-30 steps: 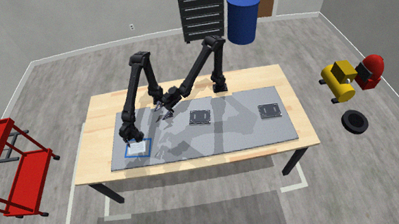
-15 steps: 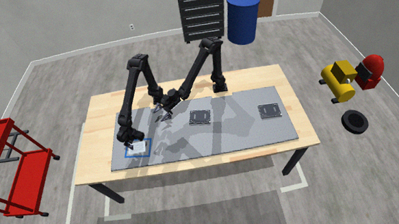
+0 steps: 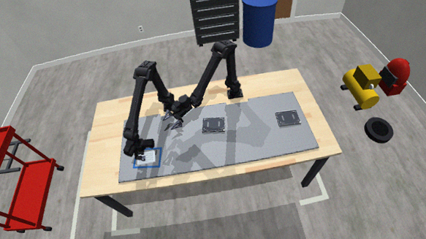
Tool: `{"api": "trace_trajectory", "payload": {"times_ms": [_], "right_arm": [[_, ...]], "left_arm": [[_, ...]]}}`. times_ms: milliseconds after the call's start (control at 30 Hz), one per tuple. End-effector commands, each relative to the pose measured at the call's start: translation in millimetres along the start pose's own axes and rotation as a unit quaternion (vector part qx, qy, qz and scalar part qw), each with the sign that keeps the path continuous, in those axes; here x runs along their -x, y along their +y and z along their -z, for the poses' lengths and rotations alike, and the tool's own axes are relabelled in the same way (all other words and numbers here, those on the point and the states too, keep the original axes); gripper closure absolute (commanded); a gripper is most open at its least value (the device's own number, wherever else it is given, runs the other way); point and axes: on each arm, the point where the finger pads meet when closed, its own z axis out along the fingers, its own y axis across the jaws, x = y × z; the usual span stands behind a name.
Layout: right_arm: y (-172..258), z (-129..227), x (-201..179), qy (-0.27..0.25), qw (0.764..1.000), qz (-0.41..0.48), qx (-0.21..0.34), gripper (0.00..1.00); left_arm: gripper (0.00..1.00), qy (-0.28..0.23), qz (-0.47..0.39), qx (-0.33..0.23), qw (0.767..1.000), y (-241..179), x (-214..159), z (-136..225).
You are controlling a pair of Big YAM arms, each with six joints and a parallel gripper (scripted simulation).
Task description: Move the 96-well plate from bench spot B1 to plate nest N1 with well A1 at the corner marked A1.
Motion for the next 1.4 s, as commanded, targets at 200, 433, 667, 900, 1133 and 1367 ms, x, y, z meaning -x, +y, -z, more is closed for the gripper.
{"api": "trace_trajectory", "payload": {"times_ms": [200, 433, 667, 900, 1133, 1367], "right_arm": [[-25, 26, -1, 0.01, 0.998, 0.055, -0.013, 0.0], [-29, 13, -2, 0.01, 0.998, 0.055, -0.011, 0.0], [-24, -7, 0, 0.005, 0.998, 0.055, -0.001, 0.0], [-25, -8, -1, 0.008, 0.998, 0.054, -0.007, 0.0], [-15, -30, 2, 0.002, 0.999, 0.054, 0.007, 0.0], [-16, -30, 2, 0.004, 0.998, 0.06, 0.001, 0.02]], "left_arm": [[0.0, -0.029, 0.007, 0.003, 1.0, 2, 22, -9], [0.0, -0.028, 0.007, 0.003, 1.0, 2, 22, -9], [0.0, -0.028, 0.007, 0.003, 1.0, 2, 22, -9], [0.0, -0.028, 0.007, 0.003, 1.0, 2, 22, -9], [0.0, -0.028, 0.007, 0.003, 1.0, 2, 22, -9], [0.0, -0.028, 0.007, 0.003, 1.0, 2, 22, -9]]}}
